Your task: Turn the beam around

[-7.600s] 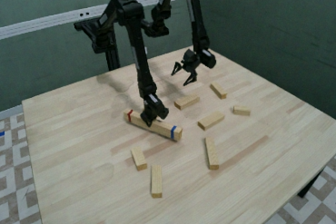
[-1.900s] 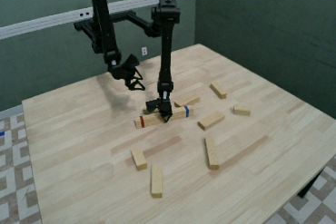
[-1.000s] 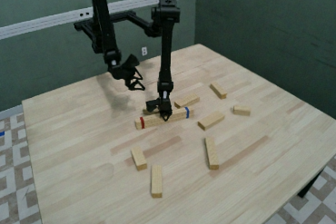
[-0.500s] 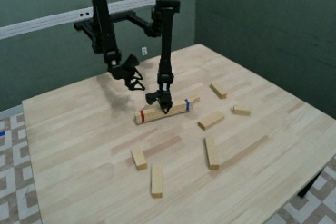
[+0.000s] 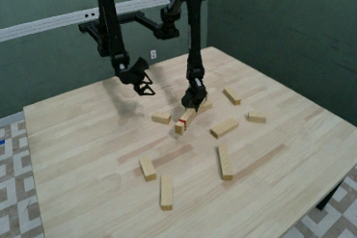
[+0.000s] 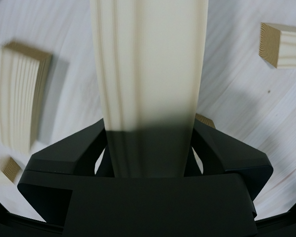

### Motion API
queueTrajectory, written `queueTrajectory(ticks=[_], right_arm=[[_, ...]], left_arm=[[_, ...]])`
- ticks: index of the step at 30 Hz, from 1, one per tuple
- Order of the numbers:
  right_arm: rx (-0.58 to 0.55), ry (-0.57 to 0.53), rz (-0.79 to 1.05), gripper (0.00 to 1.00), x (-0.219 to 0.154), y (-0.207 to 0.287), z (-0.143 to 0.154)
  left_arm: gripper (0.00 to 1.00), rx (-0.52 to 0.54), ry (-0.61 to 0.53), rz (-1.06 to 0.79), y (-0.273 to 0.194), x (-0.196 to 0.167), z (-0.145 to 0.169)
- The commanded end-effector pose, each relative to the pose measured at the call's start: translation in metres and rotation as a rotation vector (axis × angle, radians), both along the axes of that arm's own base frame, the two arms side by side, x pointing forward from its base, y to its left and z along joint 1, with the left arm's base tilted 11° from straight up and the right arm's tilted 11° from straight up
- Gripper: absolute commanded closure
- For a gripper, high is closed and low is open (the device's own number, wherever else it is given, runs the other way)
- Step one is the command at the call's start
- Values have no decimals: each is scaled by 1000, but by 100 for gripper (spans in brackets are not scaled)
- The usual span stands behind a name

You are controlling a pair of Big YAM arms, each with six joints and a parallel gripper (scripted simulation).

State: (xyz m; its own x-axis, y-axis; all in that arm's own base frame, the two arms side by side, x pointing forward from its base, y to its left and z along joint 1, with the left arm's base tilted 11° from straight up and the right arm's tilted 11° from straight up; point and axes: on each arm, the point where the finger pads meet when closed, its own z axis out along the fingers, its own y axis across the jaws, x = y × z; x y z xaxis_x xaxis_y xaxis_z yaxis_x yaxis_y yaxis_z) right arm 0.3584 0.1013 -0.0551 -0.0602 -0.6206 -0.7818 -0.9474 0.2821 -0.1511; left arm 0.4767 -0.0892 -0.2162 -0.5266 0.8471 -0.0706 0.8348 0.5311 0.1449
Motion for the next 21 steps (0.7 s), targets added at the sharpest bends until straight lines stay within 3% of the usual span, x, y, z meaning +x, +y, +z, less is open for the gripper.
queueTrajectory(ticks=[1,15,21], right_arm=[[17,-17,23,0,17,14,11],[174,-30,295,0,63,151,68],[195,-41,329,0,67,167,78]], left_arm=[[67,-50,-40,243,7,15,35],[67,-185,-56,1001,107,12,80],[67,-203,-58,1074,116,10,86]])
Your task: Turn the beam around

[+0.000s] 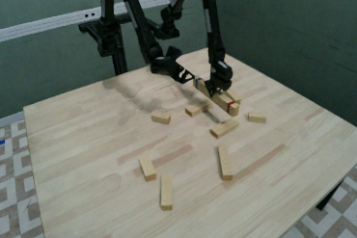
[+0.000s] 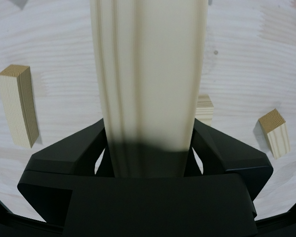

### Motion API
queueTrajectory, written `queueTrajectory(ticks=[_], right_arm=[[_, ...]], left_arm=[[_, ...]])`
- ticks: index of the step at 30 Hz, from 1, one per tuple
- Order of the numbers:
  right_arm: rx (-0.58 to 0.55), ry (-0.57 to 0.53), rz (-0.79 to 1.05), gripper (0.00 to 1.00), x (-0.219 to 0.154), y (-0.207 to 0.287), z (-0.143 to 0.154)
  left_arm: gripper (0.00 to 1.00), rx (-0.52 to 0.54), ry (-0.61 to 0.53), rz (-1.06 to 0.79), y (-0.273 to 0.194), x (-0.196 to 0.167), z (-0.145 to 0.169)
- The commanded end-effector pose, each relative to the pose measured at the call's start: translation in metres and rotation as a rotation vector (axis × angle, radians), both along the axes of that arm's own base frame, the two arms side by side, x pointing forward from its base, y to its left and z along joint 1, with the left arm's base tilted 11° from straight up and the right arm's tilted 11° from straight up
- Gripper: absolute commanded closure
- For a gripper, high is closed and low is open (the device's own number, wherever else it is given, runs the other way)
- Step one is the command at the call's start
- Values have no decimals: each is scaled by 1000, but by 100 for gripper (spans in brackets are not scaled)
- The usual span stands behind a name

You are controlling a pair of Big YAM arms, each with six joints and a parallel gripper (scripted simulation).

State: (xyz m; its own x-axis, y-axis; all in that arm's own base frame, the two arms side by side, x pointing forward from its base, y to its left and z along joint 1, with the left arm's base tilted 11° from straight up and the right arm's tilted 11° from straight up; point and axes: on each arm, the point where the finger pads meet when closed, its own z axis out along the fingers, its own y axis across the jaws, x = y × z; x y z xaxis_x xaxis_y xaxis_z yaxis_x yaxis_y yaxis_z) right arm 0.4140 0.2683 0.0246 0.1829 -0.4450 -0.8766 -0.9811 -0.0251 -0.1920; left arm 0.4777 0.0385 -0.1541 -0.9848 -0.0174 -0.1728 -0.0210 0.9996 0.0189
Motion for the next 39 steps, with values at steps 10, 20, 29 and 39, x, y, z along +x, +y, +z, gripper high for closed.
queueTrajectory(ticks=[10,20,29,39], right_arm=[[11,7,-2,0,15,3,1],[11,7,-2,0,15,3,1],[11,7,-2,0,15,3,1],[11,7,-2,0,15,3,1]], left_arm=[[67,-16,-28,39,-9,16,-9],[67,-17,-20,47,-10,41,-37],[67,-17,-7,49,-13,22,-91],[67,-16,-12,49,-13,44,-101]])
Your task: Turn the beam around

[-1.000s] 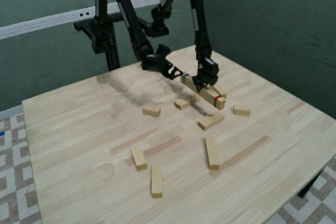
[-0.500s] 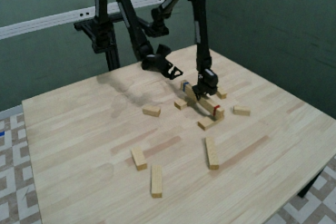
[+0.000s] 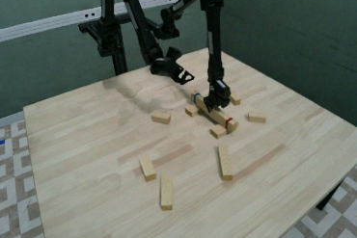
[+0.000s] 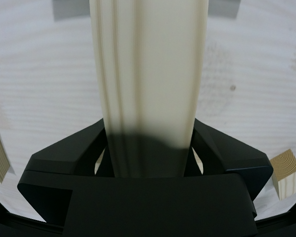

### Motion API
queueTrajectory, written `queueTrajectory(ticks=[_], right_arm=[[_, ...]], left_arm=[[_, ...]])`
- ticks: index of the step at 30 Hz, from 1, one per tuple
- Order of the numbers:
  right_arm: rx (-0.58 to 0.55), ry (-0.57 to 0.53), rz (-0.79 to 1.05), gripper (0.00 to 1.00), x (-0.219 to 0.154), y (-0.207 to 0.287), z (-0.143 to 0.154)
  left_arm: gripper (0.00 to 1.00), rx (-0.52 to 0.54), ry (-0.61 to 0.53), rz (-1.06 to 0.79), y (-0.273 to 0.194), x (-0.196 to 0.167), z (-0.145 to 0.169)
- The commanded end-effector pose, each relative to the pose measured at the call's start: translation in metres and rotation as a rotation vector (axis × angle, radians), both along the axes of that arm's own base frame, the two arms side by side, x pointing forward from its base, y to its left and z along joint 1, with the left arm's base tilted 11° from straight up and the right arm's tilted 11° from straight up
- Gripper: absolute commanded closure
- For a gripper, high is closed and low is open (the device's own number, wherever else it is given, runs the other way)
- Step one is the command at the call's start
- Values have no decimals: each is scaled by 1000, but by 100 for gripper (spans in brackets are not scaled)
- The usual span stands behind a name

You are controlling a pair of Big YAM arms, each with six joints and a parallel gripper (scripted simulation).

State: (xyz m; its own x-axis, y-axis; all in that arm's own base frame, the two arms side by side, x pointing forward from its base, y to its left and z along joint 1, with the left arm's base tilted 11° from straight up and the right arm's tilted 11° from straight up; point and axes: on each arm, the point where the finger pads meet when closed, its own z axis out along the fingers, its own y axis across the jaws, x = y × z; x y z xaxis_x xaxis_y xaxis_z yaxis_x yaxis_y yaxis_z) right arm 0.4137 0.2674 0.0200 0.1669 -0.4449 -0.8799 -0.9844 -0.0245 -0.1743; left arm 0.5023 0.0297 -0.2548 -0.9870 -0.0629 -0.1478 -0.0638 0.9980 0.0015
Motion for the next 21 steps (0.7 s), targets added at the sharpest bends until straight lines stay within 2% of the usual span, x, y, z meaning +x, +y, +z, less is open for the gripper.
queueTrajectory(ticks=[1,3,6,10,13,21], right_arm=[[11,-11,-2,0,15,4,6],[11,-11,-2,0,15,4,6],[11,-11,-2,0,15,4,6],[11,-11,-2,0,15,4,6],[11,-11,-2,0,15,4,6],[-65,14,-39,0,20,-4,-22]], left_arm=[[67,3,-39,6,-4,15,-5],[67,3,-31,5,-5,-1,-11],[67,5,-61,5,-5,4,3],[67,4,-41,5,-3,5,-4],[38,6,-59,2,0,16,11],[36,4,-30,2,-1,-7,29]])
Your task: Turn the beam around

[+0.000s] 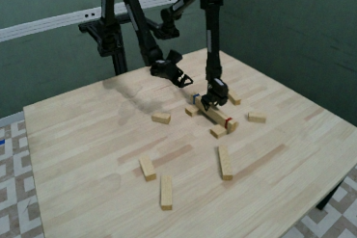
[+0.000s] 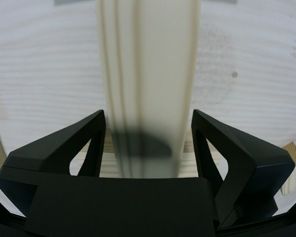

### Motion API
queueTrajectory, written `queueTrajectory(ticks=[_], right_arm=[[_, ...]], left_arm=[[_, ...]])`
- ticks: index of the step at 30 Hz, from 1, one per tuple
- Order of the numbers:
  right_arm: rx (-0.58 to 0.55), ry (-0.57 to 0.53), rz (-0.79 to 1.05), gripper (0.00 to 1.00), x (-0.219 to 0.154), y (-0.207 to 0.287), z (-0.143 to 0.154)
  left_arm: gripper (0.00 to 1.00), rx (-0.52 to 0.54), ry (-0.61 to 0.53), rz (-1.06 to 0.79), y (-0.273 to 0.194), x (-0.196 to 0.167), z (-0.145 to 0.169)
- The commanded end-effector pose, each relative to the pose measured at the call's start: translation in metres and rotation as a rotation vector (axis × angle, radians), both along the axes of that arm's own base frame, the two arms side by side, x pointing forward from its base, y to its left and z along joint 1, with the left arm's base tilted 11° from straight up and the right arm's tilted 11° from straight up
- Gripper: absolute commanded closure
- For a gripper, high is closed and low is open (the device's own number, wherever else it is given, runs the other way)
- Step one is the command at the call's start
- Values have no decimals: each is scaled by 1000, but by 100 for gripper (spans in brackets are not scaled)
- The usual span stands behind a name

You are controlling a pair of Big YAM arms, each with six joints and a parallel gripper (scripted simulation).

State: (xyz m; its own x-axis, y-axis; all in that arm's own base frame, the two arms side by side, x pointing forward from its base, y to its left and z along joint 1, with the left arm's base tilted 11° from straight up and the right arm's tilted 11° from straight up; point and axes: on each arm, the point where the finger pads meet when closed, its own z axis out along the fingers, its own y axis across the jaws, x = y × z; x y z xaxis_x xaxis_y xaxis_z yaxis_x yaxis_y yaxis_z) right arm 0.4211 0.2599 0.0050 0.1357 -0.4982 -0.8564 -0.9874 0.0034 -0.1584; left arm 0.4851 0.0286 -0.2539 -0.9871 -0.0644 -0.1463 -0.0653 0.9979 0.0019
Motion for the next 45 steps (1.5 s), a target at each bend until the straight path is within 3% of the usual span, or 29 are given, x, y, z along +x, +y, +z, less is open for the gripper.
queueTrajectory(ticks=[1,3,4,6,11,17,21,23,33,45], right_arm=[[-15,8,-10,0,14,2,-10],[-13,13,-23,0,17,1,-13],[-7,13,-25,0,18,1,-13],[-7,13,-25,0,18,1,-13],[17,28,-28,0,20,2,-17],[41,61,-25,0,11,0,-21],[71,29,-18,0,12,4,1],[71,29,-18,0,12,4,1],[87,8,-7,0,5,8,18],[89,-2,-2,0,4,9,22]], left_arm=[[25,4,-31,1,0,9,31],[2,3,-31,0,0,7,37],[0,3,-31,0,0,6,42],[0,3,-31,0,0,6,42],[0,4,-42,0,-1,-2,76],[0,19,-235,-6,0,3,94],[0,28,-374,-5,-1,-7,87],[0,28,-374,-5,-1,-7,87],[0,47,-620,-10,-1,-14,93],[0,51,-681,-9,0,-5,104]])
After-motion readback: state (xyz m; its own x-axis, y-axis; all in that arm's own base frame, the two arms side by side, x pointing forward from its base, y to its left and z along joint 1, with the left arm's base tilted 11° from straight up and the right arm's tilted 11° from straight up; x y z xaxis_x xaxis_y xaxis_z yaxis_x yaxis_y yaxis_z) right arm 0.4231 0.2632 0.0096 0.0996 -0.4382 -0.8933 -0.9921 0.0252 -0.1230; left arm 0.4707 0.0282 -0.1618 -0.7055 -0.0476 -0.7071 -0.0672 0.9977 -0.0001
